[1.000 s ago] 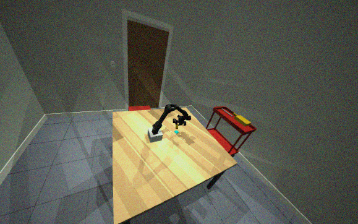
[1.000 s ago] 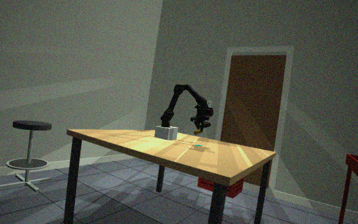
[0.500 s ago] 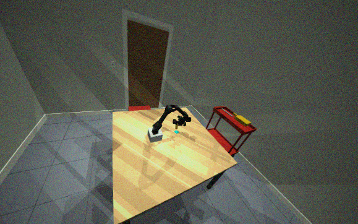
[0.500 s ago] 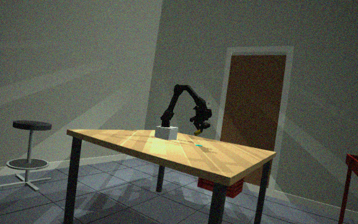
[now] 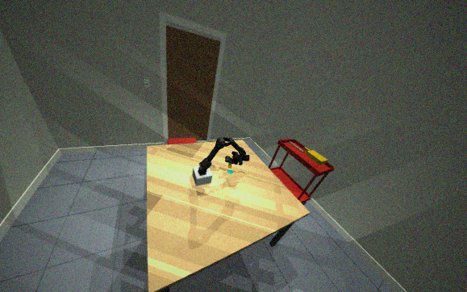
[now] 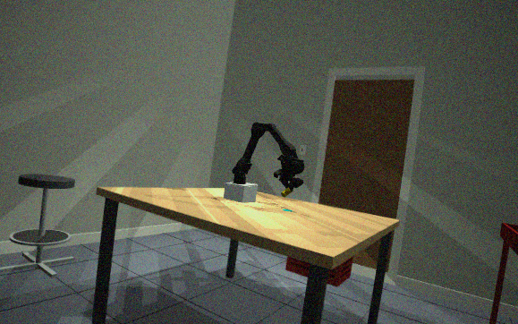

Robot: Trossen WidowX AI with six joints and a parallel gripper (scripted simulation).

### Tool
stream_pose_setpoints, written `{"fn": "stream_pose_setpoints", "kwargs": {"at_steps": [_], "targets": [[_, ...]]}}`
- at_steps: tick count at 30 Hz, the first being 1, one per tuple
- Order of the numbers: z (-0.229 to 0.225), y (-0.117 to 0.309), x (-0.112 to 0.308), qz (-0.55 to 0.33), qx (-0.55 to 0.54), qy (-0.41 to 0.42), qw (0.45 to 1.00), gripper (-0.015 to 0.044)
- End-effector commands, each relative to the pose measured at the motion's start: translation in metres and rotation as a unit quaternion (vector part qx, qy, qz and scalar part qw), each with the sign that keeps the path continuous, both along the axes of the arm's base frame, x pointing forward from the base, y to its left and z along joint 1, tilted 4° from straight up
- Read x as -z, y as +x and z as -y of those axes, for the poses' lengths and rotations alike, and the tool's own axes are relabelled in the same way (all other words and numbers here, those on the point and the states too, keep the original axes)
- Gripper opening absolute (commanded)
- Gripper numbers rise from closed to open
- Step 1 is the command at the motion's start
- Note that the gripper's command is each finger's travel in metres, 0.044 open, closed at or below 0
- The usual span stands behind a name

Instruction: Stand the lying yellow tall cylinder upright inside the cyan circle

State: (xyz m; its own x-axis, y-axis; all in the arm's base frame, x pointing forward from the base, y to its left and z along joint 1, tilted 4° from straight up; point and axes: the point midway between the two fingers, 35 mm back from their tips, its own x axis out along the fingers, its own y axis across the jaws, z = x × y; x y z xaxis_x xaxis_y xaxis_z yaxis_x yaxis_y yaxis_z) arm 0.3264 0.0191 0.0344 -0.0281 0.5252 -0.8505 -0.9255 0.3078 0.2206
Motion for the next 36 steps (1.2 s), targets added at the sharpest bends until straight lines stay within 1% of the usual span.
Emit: {"fn": "stream_pose_setpoints", "kwargs": {"at_steps": [1, 36], "targets": [[-0.0006, -0.0016, 0.0015, 0.003, -0.001, 0.015, 1.0, 0.0105], [0.0024, -0.0028, 0.0011, 0.053, 0.012, 0.131, 0.99, 0.0105]]}}
